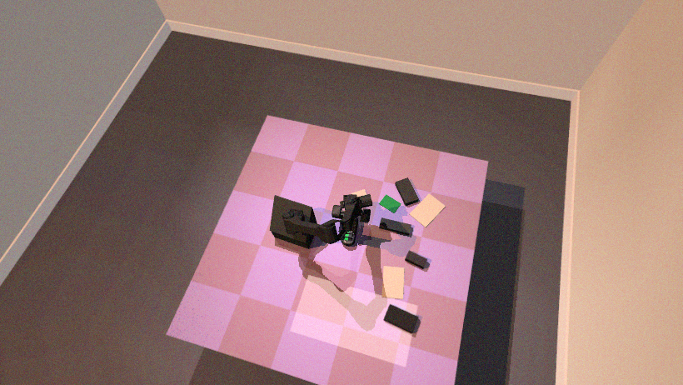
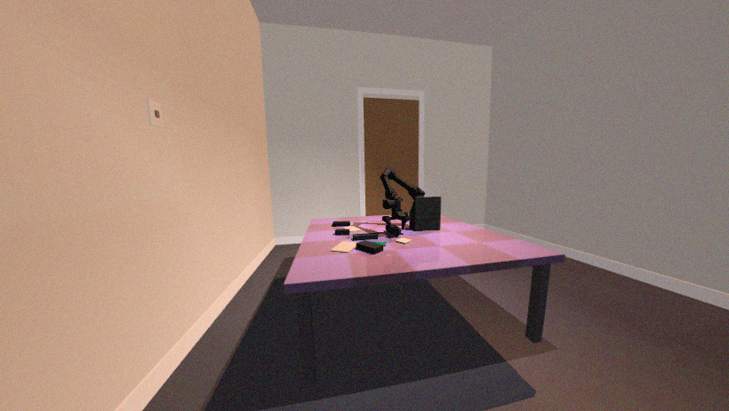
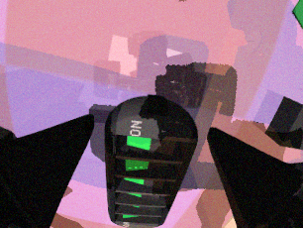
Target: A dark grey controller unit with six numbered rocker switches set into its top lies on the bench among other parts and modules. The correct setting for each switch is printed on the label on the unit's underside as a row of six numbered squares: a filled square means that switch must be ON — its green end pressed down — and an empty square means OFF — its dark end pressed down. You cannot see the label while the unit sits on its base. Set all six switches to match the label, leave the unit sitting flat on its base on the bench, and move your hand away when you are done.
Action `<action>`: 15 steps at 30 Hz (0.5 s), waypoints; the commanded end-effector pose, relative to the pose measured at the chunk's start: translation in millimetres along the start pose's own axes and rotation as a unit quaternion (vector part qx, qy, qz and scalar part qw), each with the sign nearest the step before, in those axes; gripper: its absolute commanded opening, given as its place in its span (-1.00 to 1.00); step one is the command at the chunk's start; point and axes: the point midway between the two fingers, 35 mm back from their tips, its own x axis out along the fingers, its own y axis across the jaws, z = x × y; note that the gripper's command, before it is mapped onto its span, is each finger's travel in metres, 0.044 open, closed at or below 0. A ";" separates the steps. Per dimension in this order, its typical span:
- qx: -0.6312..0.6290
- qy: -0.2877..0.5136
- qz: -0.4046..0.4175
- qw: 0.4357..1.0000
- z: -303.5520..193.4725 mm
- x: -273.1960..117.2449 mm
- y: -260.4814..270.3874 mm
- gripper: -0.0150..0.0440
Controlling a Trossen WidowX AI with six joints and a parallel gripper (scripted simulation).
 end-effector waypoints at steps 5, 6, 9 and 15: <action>0.000 0.000 0.000 1.000 -35.1 -24.3 -1.9 1.00; 0.000 0.000 0.000 1.000 -45.2 -30.7 -1.2 1.00; 0.000 0.001 0.000 1.000 -60.1 -39.8 0.8 1.00; 0.000 0.001 0.000 1.000 -60.1 -39.8 0.8 1.00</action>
